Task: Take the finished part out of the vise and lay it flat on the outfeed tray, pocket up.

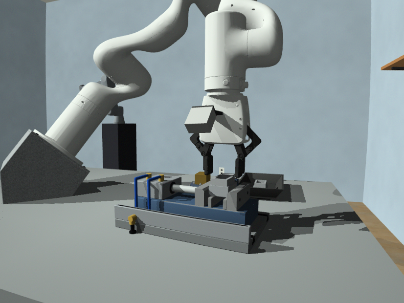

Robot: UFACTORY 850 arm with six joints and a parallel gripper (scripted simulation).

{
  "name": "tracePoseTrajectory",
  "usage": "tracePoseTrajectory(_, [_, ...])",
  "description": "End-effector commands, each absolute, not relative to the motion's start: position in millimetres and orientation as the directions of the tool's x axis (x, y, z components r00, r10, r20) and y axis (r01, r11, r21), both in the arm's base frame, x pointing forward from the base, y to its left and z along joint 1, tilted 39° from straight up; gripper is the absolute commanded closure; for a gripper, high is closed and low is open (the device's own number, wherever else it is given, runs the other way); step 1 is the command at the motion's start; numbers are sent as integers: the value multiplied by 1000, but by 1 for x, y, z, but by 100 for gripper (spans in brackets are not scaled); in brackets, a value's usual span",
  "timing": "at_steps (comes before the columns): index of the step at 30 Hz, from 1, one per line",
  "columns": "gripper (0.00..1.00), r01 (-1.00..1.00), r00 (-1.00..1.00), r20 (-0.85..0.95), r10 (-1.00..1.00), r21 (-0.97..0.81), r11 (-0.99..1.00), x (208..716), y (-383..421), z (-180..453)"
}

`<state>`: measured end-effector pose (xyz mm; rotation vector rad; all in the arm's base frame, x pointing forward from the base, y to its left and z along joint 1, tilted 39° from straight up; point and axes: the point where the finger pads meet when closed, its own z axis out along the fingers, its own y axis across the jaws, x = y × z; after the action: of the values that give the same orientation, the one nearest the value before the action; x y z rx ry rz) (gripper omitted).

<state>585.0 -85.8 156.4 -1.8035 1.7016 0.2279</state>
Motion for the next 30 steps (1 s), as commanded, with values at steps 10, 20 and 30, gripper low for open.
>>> tracePoseTrajectory(10, [31,-944,147,-533,-833,-328,44,587,-84,154])
tracePoseTrajectory(20, [31,-944,147,-533,-833,-328,44,588,-82,150])
tracePoseTrajectory(30, [31,-944,147,-533,-833,-328,44,589,-80,148])
